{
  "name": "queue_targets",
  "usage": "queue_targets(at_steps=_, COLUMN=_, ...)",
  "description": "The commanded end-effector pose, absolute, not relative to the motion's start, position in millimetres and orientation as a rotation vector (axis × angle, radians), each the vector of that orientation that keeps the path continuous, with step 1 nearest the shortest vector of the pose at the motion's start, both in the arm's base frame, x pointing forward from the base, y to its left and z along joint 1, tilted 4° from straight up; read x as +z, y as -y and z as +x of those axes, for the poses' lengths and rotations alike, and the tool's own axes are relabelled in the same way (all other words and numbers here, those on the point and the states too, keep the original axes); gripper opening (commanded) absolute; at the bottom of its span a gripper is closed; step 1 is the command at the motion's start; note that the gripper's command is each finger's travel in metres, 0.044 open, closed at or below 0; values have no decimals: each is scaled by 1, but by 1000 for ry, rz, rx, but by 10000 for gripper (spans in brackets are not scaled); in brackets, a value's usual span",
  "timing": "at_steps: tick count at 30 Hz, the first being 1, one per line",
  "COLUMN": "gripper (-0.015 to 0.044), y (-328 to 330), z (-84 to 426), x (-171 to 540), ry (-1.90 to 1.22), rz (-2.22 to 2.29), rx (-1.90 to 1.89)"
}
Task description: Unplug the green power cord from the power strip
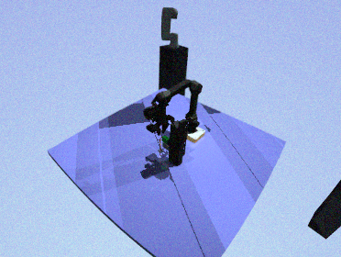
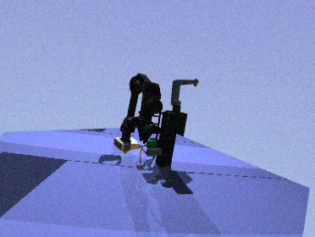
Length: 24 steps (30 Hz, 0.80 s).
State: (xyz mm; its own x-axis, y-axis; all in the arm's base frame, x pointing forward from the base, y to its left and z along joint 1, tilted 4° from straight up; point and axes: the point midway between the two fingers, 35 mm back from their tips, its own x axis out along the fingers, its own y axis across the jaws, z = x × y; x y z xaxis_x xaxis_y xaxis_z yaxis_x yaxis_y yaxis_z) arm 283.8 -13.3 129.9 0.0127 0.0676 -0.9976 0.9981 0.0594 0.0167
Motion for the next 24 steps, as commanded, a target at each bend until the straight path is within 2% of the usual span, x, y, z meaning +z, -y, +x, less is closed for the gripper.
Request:
queue_targets(at_steps=1, gripper=160, y=14, z=285, x=136, ry=-1266, rz=1230, rx=-1120)
queue_targets(at_steps=24, gripper=160, y=-18, z=284, x=138, ry=-1268, rz=1231, rx=-1118)
